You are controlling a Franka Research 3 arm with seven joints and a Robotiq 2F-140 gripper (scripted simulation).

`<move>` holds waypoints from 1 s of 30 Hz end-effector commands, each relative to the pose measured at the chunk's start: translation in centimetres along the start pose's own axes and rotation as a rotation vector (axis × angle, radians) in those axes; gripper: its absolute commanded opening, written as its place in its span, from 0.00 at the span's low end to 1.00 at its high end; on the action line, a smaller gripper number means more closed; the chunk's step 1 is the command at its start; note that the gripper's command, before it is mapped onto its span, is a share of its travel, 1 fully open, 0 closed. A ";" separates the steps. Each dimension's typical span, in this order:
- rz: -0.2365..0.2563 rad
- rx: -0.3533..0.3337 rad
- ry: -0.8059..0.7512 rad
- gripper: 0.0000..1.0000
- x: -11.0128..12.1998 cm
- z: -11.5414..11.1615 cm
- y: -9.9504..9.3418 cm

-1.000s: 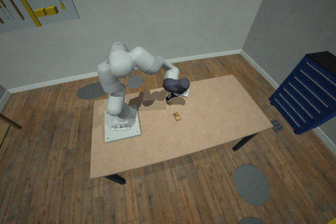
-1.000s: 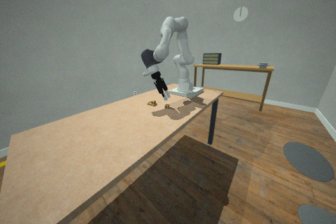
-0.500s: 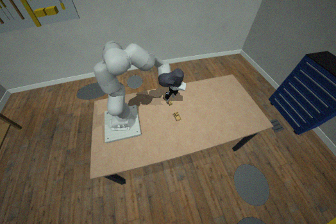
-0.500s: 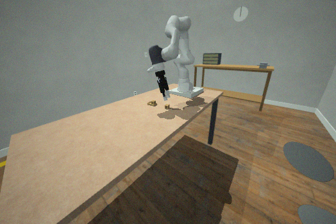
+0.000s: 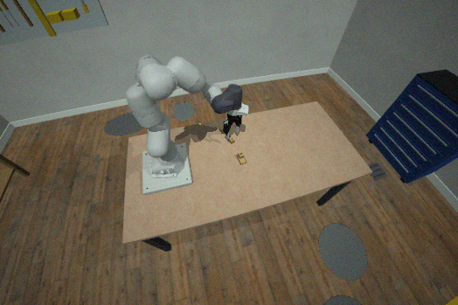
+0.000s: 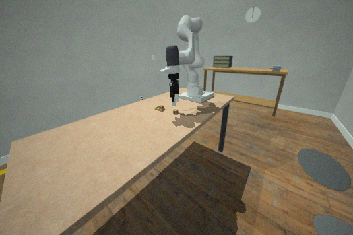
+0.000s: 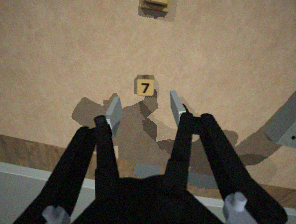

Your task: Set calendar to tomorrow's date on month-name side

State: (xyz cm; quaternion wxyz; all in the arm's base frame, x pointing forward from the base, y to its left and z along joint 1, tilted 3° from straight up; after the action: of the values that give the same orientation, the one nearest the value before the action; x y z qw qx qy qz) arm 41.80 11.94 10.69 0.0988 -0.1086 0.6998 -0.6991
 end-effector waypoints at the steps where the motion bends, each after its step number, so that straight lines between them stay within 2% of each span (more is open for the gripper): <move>1: 0.000 0.047 0.130 1.00 -0.3 0.0 -0.1; 17: 0.000 0.047 0.142 1.00 -0.3 0.0 -0.1; 21: 0.004 0.047 0.301 1.00 -0.3 -0.1 -0.3; 30: 0.008 0.046 0.447 1.00 -0.3 -0.1 -0.4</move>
State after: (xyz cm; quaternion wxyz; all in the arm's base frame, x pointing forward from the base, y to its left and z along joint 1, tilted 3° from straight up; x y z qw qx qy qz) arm 42.16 12.05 11.05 0.0013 -0.0021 0.6960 -0.7180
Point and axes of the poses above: the point where the finger pads meet when closed, its own y axis out along the fingers, its own x axis across the jaws, z = x × y, the point moved 4 cm from there along -y, back along the fingers, and after that the axes turned 7 degrees about y, right-handed, at the moved point
